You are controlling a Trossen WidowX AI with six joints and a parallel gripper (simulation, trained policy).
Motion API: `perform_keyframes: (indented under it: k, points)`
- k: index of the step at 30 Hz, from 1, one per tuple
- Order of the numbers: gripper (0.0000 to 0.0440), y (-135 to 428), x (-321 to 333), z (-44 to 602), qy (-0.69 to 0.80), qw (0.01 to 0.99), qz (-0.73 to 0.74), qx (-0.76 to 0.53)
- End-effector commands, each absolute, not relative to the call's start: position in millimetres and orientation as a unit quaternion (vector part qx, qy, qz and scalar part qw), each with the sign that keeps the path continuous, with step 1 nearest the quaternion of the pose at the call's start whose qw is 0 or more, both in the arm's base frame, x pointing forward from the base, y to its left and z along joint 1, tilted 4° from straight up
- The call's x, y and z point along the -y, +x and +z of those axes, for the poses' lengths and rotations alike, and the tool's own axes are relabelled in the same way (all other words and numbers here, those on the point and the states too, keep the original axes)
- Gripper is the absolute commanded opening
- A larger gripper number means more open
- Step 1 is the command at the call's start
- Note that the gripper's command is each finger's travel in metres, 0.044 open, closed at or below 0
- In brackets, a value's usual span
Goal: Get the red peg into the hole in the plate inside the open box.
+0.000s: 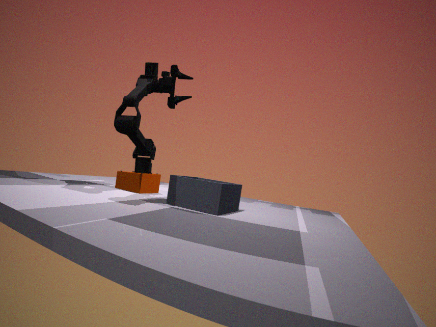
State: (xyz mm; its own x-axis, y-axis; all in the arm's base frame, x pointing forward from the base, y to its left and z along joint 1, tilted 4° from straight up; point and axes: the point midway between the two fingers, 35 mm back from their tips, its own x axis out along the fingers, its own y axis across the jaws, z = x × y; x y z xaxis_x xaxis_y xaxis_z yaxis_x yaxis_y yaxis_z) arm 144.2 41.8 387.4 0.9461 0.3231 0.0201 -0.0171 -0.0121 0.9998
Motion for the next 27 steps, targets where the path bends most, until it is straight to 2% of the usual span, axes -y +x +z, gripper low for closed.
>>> perform_keyframes:
  k: [1,3,13,27]
  points:
    - [0.0419,144.3,-41.2,387.7,0.696,0.700,0.121,-0.105]
    - [0.0440,143.6,-44.0,387.8,0.681,0.715,0.123,-0.096]
    - [0.0440,145.2,-82.8,364.1,0.551,0.819,0.122,-0.101]
    - [0.0440,167.3,-114.4,285.6,0.371,0.901,0.045,-0.218]
